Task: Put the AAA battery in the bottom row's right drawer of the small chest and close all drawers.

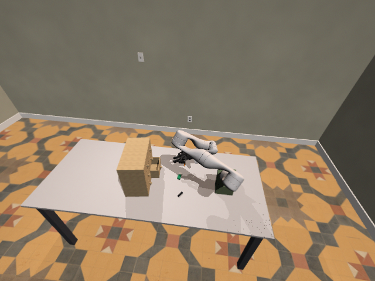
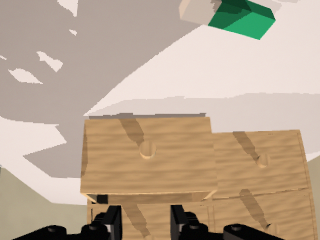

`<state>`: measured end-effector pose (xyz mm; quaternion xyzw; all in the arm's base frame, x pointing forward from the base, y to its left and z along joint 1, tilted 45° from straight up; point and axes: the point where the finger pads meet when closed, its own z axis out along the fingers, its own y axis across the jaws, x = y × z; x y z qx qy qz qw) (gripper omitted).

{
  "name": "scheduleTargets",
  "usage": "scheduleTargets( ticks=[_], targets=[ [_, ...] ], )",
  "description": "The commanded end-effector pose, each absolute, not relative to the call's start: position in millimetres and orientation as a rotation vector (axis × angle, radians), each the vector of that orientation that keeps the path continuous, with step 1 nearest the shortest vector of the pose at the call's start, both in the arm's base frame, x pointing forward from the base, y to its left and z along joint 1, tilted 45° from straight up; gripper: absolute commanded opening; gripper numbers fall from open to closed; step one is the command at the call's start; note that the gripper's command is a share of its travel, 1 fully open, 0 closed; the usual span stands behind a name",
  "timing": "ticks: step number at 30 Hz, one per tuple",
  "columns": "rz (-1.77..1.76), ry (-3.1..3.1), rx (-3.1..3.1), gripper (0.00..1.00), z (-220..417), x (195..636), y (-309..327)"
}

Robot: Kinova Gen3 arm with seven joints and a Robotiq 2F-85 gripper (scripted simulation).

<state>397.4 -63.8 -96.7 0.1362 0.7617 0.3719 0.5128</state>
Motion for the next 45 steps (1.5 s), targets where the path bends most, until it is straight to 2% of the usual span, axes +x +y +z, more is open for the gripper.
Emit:
scheduleTargets(
  ticks=[1,45],
  targets=[
    [0.893,1.849,0.308,0.33,-91,399,-68],
    [1.107,2.552,-0.063,0.33,-51,351,-120]
  ],
)
